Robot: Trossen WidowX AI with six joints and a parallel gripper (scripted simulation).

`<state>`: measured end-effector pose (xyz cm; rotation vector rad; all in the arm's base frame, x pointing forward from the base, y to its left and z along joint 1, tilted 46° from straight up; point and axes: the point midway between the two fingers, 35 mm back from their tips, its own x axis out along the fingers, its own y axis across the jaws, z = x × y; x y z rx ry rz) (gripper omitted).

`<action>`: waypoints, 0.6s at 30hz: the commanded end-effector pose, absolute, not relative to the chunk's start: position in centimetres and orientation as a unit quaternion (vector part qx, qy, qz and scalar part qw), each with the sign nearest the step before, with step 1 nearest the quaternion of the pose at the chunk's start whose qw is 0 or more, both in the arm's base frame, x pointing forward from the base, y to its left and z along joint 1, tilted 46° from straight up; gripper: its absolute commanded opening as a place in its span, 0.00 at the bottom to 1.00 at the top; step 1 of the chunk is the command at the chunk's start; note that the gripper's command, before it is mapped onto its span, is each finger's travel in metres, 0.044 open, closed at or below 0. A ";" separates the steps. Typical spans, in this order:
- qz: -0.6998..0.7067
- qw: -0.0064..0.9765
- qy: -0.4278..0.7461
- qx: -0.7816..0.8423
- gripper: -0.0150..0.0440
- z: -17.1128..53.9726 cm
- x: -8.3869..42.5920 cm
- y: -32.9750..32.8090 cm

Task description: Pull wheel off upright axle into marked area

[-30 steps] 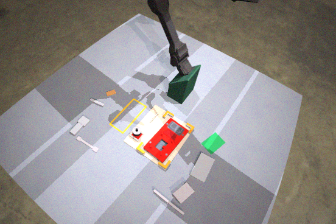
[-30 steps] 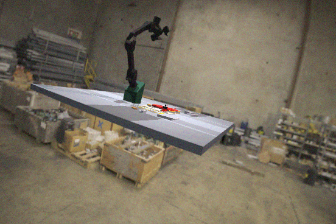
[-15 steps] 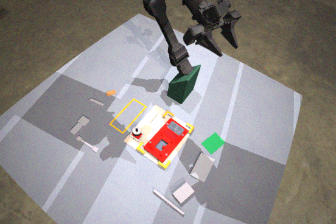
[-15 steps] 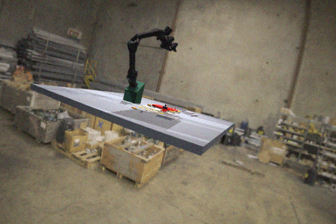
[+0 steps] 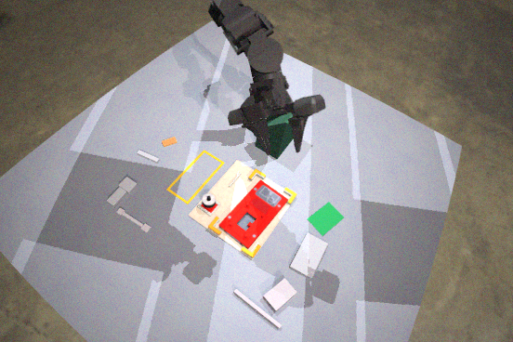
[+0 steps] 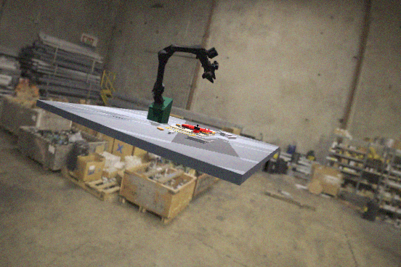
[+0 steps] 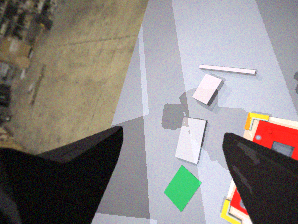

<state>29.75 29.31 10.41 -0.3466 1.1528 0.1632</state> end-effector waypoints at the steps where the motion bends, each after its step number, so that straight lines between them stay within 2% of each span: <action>1: -0.089 0.830 0.547 -0.065 0.76 8.3 32.8 23.6; 9: -0.364 0.794 0.476 0.102 0.76 5.4 35.9 13.1; 18: -0.600 0.700 0.302 0.242 0.76 3.0 36.0 2.2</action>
